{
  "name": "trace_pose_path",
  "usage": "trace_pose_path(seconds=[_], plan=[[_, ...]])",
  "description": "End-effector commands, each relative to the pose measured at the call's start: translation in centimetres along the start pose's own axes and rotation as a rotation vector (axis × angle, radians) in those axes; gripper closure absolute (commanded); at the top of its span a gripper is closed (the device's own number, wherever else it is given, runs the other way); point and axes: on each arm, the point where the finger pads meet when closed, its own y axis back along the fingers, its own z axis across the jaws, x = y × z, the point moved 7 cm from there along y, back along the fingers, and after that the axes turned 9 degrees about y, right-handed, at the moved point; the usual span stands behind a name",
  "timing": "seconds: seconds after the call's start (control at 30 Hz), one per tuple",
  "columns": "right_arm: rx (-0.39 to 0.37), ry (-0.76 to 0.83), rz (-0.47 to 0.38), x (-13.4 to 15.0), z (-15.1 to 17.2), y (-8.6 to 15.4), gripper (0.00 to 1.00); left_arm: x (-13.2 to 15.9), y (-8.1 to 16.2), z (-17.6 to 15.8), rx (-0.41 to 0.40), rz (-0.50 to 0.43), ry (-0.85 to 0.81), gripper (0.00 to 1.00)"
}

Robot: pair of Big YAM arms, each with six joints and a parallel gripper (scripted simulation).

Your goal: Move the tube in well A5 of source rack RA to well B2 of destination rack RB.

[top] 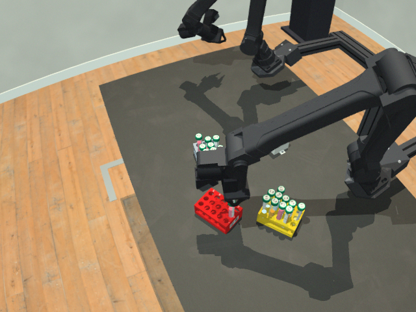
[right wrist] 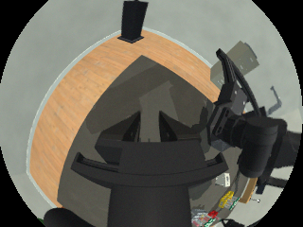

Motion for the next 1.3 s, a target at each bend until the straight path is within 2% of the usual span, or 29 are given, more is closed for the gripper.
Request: trace_pose_path(seconds=[0.0, 0.1, 0.13, 0.33, 0.43, 0.47, 1.27], plan=[[-0.015, -0.010, 0.000, -0.3, 0.6, 0.5, 0.70, 0.1, -0.9, 0.3, -0.003, 0.009, 0.002, 0.70], [-0.015, -0.010, 0.000, -0.3, 0.6, 0.5, 0.70, 0.1, -1.0, 0.3, -0.003, 0.009, 0.002, 0.70], [-0.015, -0.010, 0.000, -0.3, 0.6, 0.5, 0.70, 0.0, -0.3, 0.4, 0.001, -0.009, 0.008, 0.70], [-0.015, -0.010, 0.000, -0.3, 0.6, 0.5, 0.70, 0.2, -1.3, 0.3, -0.003, 0.009, 0.002, 0.70], [-0.015, -0.010, 0.000, -0.3, 0.6, 0.5, 0.70, 0.1, -0.9, 0.4, -0.001, 0.001, 0.005, 0.70], [-0.015, -0.010, 0.000, -0.3, 0.6, 0.5, 0.70, 0.1, -0.8, 0.4, -0.001, -0.001, 0.004, 1.00], [-0.015, -0.010, 0.000, -0.3, 0.6, 0.5, 0.70, 0.1, -0.8, 0.4, -0.001, -0.001, 0.005, 1.00]])
